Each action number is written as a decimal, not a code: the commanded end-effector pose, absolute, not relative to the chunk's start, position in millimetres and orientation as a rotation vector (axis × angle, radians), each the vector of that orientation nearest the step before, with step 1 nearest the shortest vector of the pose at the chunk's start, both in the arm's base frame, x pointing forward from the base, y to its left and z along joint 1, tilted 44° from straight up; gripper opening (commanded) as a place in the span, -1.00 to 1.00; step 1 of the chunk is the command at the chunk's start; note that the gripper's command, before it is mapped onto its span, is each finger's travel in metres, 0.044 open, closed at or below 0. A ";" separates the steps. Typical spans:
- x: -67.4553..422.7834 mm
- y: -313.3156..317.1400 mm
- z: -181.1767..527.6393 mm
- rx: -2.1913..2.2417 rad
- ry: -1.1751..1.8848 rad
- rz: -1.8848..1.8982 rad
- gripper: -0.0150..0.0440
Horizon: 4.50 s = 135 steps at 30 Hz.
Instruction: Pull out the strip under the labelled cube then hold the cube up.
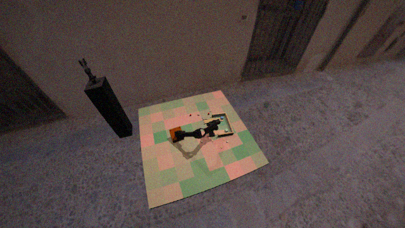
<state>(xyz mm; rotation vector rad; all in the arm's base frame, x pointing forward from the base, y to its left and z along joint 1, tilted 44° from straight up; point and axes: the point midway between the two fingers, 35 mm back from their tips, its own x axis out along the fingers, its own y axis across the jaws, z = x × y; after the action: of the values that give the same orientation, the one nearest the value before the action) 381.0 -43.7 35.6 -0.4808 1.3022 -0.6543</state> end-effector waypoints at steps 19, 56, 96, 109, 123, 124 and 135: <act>357.7 -45.7 27.7 -0.481 1.305 -0.658 -0.49; 303.1 -45.5 14.8 -0.482 1.308 -0.658 -0.49; 246.3 -44.2 3.1 -0.484 1.312 -0.657 -0.49; 228.5 -43.7 -0.4 -0.484 1.313 -0.657 -0.49; 210.8 -43.3 -3.9 -0.484 1.314 -0.656 -0.49; 209.6 -43.2 -4.2 -0.485 1.314 -0.656 -0.49; 205.5 -43.1 -5.0 -0.485 1.314 -0.656 -0.49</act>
<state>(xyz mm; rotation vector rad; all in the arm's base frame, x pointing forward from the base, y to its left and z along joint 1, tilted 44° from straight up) 215.7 -39.2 -0.3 -0.4839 1.2827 -0.6503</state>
